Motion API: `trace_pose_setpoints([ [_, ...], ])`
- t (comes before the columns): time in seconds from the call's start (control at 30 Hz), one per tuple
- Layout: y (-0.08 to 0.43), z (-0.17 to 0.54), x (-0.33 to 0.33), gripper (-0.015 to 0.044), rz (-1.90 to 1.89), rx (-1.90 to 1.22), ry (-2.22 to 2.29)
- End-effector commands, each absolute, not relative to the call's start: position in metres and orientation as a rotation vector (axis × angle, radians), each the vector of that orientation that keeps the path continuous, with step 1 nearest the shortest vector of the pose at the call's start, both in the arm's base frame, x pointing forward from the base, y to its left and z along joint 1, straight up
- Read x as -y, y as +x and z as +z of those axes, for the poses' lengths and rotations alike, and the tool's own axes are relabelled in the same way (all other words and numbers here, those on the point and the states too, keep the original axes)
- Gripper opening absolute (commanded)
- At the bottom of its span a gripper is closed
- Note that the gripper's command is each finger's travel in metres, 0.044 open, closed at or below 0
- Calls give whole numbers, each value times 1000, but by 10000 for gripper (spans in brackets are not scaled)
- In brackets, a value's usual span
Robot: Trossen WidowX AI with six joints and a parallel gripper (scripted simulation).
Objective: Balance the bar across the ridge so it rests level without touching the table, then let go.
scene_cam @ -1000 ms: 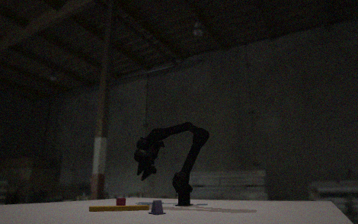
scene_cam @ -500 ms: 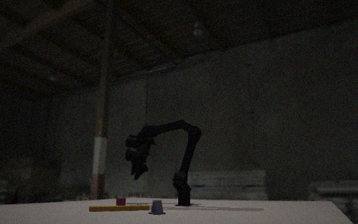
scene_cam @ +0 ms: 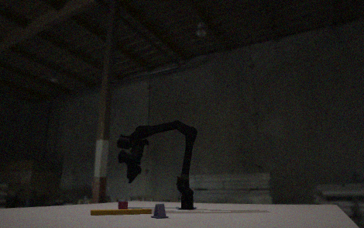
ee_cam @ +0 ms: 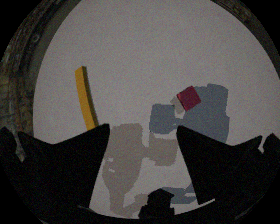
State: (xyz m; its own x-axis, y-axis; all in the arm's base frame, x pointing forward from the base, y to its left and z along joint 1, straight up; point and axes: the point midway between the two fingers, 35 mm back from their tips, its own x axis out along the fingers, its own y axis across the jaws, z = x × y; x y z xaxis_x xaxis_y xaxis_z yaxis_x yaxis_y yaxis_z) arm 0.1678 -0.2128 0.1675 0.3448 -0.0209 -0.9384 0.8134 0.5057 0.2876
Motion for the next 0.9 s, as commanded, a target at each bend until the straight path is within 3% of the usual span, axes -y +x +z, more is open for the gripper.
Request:
trace_pose_setpoints([
  [0.0, 185, 168, 213, 315, -627, -1114, 871],
  [0.87, 288, 147, 183, 315, -560, -1344, 711],
])
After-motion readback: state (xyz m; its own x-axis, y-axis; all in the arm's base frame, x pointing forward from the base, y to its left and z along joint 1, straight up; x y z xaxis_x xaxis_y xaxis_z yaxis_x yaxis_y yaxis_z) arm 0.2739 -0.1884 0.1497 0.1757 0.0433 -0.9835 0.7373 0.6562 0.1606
